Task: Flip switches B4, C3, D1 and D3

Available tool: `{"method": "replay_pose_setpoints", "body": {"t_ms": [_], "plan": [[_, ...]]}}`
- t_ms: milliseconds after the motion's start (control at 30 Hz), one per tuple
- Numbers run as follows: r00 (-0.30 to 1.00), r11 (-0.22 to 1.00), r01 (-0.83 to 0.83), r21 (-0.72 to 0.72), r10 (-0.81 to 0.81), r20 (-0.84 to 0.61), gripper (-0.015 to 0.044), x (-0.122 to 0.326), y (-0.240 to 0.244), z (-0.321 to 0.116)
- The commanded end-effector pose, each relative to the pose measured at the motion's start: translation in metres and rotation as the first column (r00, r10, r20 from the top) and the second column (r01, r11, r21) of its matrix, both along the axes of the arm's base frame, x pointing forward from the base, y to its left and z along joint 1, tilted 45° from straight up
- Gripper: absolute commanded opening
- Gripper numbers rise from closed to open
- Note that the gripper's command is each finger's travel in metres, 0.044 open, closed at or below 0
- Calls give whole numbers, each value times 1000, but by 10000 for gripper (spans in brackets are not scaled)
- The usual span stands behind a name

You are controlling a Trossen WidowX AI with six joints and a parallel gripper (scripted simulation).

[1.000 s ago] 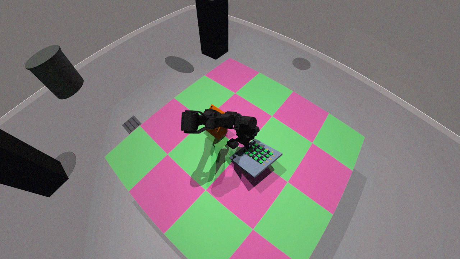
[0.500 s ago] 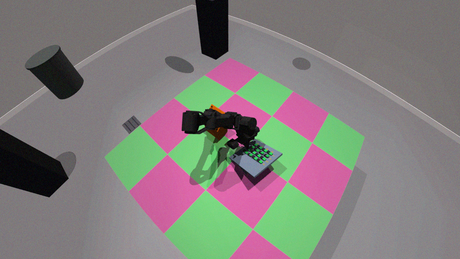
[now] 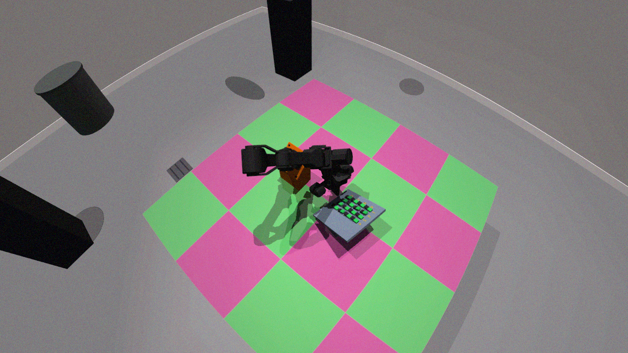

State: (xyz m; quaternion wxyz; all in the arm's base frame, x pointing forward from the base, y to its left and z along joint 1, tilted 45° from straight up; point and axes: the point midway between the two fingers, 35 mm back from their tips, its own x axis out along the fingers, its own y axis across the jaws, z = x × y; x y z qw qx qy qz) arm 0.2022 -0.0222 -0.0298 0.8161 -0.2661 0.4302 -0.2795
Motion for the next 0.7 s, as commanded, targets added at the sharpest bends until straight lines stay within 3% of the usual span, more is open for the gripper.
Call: {"method": "replay_pose_setpoints", "body": {"t_ms": [0, 333, 533, 667], "plan": [[1000, 1000, 11, -13, -11, 21, 0, -16, 21, 30], [1000, 1000, 11, -13, -11, 21, 0, -14, 22, 31], [1000, 1000, 11, -12, -11, 24, 0, 41, 47, 60], [1000, 1000, 11, -12, -11, 24, 0, 43, 47, 61]]}}
